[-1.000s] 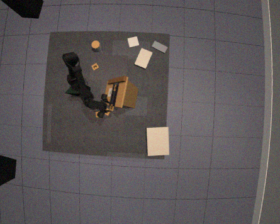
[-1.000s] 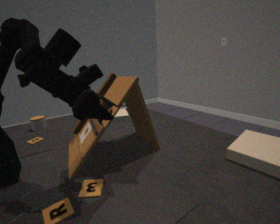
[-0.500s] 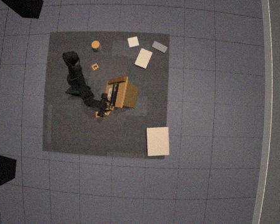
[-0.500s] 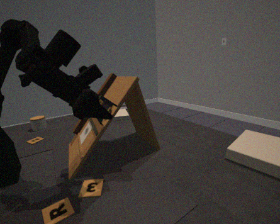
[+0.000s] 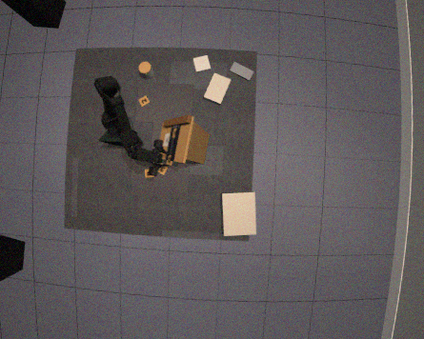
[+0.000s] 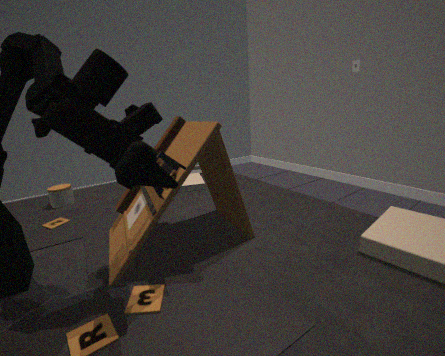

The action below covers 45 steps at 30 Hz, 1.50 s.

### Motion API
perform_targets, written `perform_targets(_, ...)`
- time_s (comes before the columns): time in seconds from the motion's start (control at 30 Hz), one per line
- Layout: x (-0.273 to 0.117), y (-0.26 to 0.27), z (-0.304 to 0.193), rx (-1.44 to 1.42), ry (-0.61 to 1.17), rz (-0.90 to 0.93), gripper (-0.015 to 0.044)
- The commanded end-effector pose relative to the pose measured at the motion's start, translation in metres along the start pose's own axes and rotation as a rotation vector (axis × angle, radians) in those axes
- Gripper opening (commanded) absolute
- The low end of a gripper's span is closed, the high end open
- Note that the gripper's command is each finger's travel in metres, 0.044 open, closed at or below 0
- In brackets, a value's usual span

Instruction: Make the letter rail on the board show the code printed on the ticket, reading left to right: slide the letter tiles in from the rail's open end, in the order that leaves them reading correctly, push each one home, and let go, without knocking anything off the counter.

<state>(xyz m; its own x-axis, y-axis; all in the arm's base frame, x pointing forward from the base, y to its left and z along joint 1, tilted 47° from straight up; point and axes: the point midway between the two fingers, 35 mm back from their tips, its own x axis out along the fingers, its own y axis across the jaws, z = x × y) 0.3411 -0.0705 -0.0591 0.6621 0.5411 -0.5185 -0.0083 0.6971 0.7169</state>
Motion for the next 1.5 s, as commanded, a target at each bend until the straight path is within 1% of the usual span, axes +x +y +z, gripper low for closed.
perform_targets(0.0,0.000,0.002,0.001,-0.001,-0.003,-0.005,0.0000)
perform_targets(1.47,0.000,0.024,0.000,0.001,-0.003,-0.004,0.0000)
